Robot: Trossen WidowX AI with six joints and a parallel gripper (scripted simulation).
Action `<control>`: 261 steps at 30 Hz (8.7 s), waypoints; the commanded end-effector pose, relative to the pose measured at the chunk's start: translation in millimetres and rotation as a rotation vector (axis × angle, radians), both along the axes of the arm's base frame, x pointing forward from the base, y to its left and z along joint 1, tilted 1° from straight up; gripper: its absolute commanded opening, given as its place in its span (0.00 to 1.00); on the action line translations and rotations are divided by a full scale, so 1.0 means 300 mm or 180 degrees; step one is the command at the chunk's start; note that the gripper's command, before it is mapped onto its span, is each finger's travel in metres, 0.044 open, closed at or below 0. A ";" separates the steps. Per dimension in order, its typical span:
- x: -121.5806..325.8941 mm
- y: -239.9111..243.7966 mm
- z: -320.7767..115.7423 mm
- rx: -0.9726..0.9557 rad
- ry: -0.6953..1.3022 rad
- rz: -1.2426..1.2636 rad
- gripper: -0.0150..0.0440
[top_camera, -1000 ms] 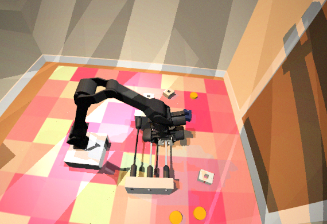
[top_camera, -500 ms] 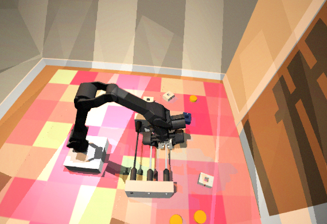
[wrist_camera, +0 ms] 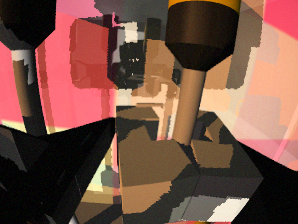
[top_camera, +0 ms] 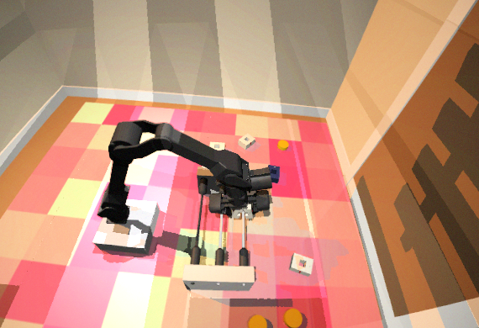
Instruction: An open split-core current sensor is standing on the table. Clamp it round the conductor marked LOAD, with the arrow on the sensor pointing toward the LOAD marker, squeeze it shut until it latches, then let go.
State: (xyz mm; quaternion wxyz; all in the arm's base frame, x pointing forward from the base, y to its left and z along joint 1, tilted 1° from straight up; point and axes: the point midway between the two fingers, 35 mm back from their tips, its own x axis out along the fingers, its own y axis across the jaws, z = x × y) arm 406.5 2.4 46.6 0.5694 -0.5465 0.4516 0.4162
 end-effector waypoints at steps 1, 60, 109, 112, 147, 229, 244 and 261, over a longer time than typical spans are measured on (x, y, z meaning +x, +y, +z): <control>0.019 -0.001 0.006 -0.0011 -0.0085 0.0002 0.25; 0.019 -0.001 0.006 -0.0011 -0.0085 0.0002 0.25; 0.019 -0.001 0.006 -0.0011 -0.0085 0.0002 0.25; 0.019 -0.001 0.006 -0.0011 -0.0085 0.0002 0.25; 0.019 -0.001 0.006 -0.0011 -0.0085 0.0002 0.25; -0.001 0.000 -0.002 -0.0001 -0.0002 0.0001 0.70; -0.002 0.000 -0.003 -0.0001 0.0002 0.0001 0.57; -0.002 0.000 -0.003 -0.0001 0.0002 0.0001 0.25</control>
